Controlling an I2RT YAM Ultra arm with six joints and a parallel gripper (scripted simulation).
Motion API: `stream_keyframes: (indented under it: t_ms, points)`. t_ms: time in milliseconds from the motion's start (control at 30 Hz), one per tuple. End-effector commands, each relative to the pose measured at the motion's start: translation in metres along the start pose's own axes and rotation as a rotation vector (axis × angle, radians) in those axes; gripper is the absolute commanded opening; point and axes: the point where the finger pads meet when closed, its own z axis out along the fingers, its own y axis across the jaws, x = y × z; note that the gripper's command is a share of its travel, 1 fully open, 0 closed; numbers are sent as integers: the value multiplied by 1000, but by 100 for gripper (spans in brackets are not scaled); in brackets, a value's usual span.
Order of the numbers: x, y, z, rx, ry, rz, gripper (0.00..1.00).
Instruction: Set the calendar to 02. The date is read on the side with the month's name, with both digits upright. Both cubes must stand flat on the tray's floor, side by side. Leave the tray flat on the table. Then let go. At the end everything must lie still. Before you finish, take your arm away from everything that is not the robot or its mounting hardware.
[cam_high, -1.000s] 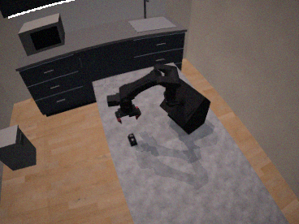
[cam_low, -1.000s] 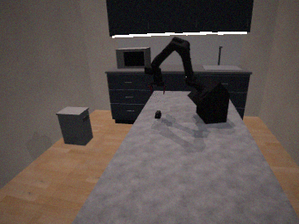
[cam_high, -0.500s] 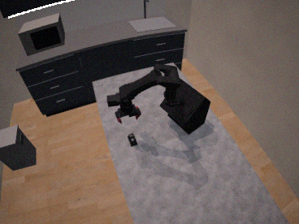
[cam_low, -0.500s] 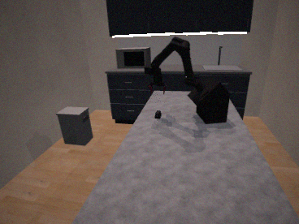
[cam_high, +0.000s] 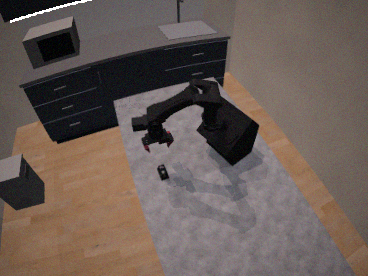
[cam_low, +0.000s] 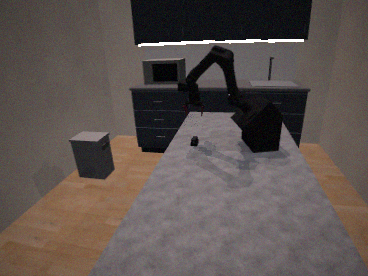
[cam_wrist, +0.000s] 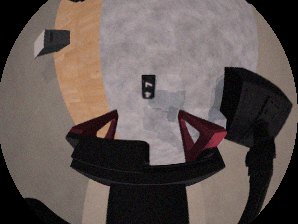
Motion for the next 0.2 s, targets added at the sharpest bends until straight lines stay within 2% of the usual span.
stream_keyframes:
  t_ms: [0,167]
  points:
    - [0,1,-3,-5,-2,-1,100]
    - [0,1,-3,-5,-2,-1,100]
